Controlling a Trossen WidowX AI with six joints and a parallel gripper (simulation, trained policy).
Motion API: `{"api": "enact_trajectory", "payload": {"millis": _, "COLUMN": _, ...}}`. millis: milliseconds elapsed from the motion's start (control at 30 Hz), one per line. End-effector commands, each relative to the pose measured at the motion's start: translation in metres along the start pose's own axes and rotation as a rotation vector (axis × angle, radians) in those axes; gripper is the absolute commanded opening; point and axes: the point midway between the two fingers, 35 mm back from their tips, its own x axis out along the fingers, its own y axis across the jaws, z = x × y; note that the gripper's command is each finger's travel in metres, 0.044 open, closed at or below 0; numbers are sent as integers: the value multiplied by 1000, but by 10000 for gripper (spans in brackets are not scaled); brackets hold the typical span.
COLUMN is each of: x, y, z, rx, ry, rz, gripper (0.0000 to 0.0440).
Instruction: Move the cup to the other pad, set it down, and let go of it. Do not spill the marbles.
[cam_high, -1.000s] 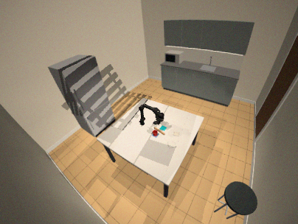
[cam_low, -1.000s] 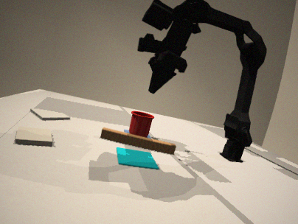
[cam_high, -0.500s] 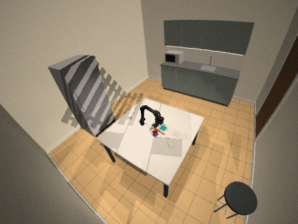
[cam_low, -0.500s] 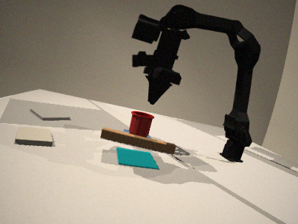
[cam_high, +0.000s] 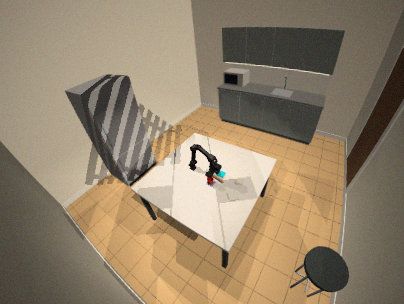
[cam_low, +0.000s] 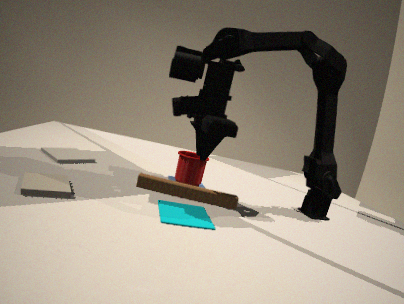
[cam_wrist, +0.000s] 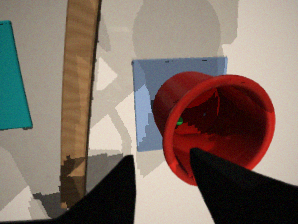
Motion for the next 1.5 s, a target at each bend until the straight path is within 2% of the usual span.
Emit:
{"api": "enact_trajectory", "payload": {"millis": 0, "x": 12, "y": -4, "z": -1, "rx": -21, "ry": 19, "rz": -2, "gripper": 160}}
{"api": "enact_trajectory", "payload": {"millis": 333, "x": 51, "y": -7, "z": -4, "rx": -114, "ry": 47, "rz": 21, "gripper": 170}}
{"api": "enact_trajectory", "payload": {"millis": 367, "x": 54, "y": -7, "z": -4, "rx": -127, "ry": 46, "rz": 24, "gripper": 161}}
{"api": "enact_trajectory", "payload": {"millis": 567, "x": 65, "y": -9, "z": -5, "rx": -216, "ry": 52, "rz": 28, "gripper": 13}}
{"api": "enact_trajectory", "payload": {"millis": 600, "x": 65, "y": -9, "z": -5, "rx": -229, "ry": 52, "rz": 29, "gripper": 0}}
{"api": "enact_trajectory", "payload": {"millis": 1033, "x": 37, "y": -8, "z": 8, "rx": -336, "ry": 6, "rz": 28, "gripper": 2}}
{"api": "enact_trajectory", "payload": {"millis": 1467, "x": 4, "y": 13, "z": 28, "rx": -392, "ry": -62, "rz": 23, "gripper": 0}}
